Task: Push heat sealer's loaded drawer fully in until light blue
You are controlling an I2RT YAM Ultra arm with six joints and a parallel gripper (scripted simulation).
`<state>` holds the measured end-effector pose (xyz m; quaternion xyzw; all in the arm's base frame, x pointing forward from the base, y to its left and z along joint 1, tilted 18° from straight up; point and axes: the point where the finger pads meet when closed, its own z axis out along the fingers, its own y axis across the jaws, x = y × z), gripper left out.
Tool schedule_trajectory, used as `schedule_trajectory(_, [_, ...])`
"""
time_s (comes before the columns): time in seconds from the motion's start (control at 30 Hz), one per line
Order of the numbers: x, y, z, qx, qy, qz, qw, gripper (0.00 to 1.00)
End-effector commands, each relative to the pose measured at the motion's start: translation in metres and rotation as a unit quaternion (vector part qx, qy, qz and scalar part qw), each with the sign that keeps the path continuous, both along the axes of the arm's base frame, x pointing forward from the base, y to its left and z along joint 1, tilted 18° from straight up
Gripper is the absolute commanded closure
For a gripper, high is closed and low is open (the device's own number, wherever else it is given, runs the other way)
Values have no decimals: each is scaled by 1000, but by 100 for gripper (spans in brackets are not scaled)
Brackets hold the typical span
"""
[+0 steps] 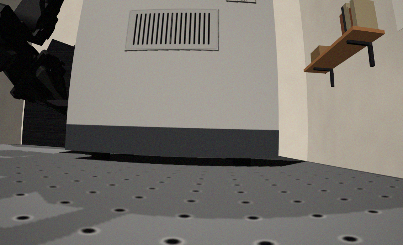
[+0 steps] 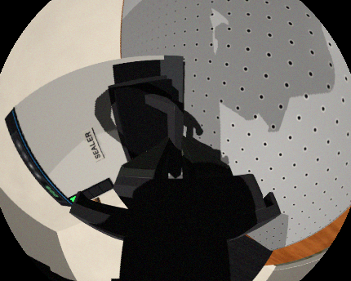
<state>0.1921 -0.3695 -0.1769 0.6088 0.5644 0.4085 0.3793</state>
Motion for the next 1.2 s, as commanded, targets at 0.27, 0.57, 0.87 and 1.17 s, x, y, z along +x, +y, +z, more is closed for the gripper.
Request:
schedule_trajectory(0.27, [8,0,10,-8,-9,3,1000,100])
schedule_trajectory(0.57, [10,-1,12,-9,-9,4,1000,100])
schedule_trajectory(0.87, [12,0,12,-9,-9,4,1000,100])
schedule_trajectory(1.17, [23,-1,17,-9,-9,4,1000,100])
